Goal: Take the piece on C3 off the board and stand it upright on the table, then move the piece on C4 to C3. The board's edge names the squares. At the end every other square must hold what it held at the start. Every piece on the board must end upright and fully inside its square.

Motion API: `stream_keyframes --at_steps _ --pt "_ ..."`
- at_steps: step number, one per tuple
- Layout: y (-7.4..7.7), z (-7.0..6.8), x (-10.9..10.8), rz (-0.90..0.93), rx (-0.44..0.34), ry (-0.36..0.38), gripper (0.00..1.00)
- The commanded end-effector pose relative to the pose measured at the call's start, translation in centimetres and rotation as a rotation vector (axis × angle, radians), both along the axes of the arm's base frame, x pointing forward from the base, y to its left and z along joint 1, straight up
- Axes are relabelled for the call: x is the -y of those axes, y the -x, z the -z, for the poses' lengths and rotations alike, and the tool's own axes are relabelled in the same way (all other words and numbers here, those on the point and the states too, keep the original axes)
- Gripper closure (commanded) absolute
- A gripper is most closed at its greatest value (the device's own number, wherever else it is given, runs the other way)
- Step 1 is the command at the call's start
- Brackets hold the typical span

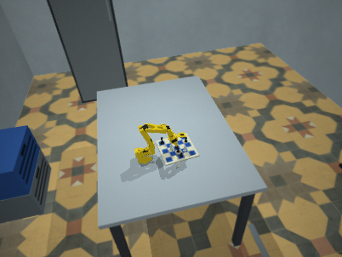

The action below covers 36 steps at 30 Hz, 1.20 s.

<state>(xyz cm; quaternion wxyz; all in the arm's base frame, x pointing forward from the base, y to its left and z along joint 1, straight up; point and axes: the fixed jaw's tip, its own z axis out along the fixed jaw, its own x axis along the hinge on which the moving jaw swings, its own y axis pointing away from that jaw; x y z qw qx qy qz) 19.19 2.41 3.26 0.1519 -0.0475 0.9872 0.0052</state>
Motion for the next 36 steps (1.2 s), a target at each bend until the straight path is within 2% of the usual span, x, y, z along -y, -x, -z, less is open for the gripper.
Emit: stream_keyframes --at_steps 1,23,36 --pt "0.33 0.59 0.16 0.0 -0.022 0.003 1.0" --pt "0.33 1.27 0.16 0.0 -0.022 0.003 1.0" --pt "0.33 1.27 0.16 0.0 -0.022 0.003 0.93"
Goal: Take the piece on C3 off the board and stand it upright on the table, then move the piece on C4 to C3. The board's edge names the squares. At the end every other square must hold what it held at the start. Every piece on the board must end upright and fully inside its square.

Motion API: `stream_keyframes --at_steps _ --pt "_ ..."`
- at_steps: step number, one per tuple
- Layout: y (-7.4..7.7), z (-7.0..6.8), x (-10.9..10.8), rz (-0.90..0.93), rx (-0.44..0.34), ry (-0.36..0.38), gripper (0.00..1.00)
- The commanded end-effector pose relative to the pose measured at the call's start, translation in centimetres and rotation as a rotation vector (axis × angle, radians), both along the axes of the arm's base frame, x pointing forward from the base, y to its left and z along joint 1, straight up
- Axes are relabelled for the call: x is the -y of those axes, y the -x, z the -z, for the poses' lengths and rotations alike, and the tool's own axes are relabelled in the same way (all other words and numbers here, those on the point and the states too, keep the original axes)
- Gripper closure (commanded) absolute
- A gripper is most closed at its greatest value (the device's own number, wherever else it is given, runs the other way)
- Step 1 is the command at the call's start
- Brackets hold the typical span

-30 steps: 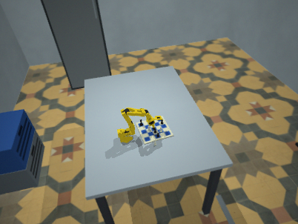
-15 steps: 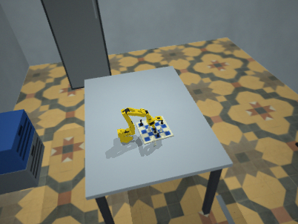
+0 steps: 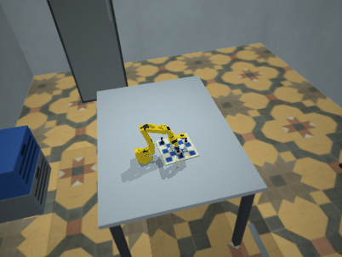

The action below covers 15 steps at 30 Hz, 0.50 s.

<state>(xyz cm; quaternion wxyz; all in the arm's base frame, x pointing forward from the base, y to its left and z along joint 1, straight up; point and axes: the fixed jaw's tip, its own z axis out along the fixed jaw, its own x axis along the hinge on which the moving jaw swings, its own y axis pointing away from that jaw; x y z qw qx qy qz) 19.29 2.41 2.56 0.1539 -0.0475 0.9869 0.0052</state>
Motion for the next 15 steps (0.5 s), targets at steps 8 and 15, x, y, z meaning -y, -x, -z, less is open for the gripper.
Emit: stream_keyframes --at_steps 8,15 --pt "0.43 0.57 0.17 0.0 -0.026 0.003 0.9" --pt "0.44 0.56 0.09 0.0 -0.026 0.002 0.9"
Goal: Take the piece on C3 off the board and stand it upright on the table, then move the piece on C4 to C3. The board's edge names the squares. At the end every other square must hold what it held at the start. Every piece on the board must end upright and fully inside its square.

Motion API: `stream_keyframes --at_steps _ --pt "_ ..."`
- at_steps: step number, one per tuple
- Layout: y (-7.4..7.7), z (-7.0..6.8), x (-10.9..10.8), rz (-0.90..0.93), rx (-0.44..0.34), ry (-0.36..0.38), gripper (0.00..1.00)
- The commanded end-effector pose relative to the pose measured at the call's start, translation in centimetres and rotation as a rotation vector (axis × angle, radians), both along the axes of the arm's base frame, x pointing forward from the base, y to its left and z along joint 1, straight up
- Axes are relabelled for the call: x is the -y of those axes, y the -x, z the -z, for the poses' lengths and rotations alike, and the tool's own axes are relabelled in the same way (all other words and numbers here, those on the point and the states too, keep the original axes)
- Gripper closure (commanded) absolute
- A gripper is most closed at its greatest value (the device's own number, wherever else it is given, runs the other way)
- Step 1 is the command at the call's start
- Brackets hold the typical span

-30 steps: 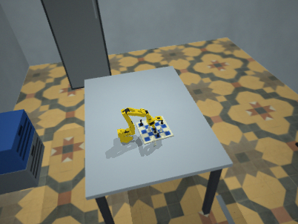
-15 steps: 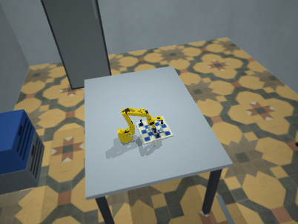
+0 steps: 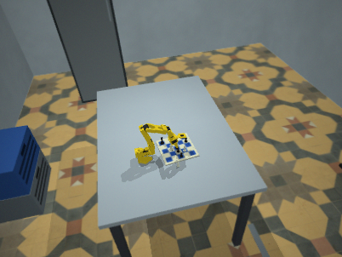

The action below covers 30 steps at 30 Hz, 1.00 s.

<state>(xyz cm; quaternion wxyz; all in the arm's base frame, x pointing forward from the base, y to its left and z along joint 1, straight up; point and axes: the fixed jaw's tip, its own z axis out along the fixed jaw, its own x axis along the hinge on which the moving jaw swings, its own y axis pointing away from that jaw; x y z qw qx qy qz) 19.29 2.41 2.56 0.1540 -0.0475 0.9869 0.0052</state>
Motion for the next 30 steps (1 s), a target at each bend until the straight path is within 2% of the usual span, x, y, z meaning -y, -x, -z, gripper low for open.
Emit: stream_keyframes --at_steps 1,30 --pt "0.44 0.57 0.09 0.0 -0.026 0.002 0.9" --pt "0.34 0.21 -0.51 -0.016 -0.026 -0.002 0.9"
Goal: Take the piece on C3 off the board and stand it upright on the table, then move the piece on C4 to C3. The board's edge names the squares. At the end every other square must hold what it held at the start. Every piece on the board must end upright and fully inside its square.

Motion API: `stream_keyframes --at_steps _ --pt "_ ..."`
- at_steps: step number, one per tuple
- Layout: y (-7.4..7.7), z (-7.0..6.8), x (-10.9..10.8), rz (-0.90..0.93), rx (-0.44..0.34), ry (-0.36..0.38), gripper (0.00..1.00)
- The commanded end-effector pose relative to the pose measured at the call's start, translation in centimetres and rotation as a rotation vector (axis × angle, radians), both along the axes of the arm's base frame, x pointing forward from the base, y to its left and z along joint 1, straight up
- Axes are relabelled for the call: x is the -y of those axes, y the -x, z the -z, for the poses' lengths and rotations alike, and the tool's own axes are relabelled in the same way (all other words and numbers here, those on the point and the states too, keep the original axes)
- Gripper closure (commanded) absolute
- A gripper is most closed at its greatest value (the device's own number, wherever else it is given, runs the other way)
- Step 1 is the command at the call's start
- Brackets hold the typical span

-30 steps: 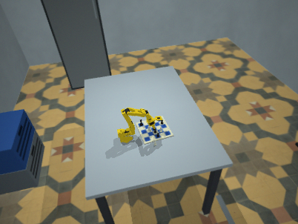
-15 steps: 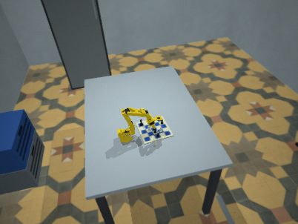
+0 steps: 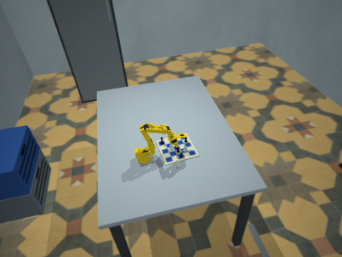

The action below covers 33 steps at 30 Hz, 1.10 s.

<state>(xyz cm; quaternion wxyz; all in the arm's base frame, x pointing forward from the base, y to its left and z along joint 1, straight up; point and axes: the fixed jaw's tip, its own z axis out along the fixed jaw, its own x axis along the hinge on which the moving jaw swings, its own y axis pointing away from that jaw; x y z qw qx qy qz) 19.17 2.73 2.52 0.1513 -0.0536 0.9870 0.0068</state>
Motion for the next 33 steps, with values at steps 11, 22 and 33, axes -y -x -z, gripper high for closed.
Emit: stream_keyframes --at_steps 11,22,33 --pt "0.1 -0.1 -0.2 -0.002 -0.021 -0.001 0.9" --pt "0.1 -0.4 -0.2 -0.002 -0.021 -0.001 0.9" --pt "0.1 -1.9 -0.2 -0.002 -0.021 -0.001 0.9"
